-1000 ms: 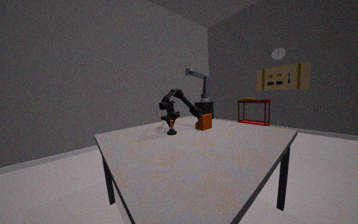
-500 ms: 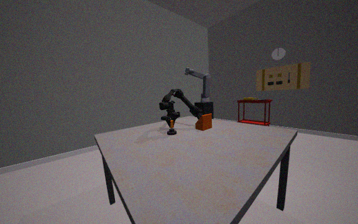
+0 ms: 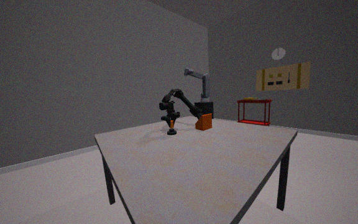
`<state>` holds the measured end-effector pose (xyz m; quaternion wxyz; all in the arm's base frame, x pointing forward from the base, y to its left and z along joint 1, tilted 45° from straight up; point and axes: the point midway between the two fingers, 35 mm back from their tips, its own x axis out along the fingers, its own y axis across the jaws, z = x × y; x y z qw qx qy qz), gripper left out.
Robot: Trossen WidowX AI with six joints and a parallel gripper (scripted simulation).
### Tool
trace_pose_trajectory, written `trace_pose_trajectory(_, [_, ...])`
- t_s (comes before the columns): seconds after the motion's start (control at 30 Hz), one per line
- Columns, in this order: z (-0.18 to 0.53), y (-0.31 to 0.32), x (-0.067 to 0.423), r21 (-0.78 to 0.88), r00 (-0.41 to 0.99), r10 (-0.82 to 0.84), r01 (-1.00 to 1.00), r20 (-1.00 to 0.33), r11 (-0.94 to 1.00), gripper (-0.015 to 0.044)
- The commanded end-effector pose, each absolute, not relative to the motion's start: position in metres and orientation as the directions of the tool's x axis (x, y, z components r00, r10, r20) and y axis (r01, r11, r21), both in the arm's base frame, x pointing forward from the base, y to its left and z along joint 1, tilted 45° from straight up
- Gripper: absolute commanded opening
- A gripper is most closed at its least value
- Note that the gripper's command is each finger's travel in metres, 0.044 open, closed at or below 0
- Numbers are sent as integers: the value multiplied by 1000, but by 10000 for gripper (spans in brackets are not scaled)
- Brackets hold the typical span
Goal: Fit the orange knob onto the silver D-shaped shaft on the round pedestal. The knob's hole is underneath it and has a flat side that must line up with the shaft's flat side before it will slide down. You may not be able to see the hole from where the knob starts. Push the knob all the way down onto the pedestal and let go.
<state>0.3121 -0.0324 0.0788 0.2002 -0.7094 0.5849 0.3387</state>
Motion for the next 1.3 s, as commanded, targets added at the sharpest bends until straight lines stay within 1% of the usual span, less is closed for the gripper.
trace_pose_trajectory(0.0, [79,-32,313,135,89,-694,-956,-714,-261,0])
trace_pose_trajectory(0.57, [71,-39,313,57,89,-694,-981,-714,-184,0])
trace_pose_trajectory(0.83, [68,-43,313,91,89,-695,-972,-714,-218,0])
trace_pose_trajectory(1.07, [69,-42,313,77,88,-693,-976,-716,-204,0])
trace_pose_trajectory(1.27, [69,-42,313,77,88,-693,-976,-716,-204,157])
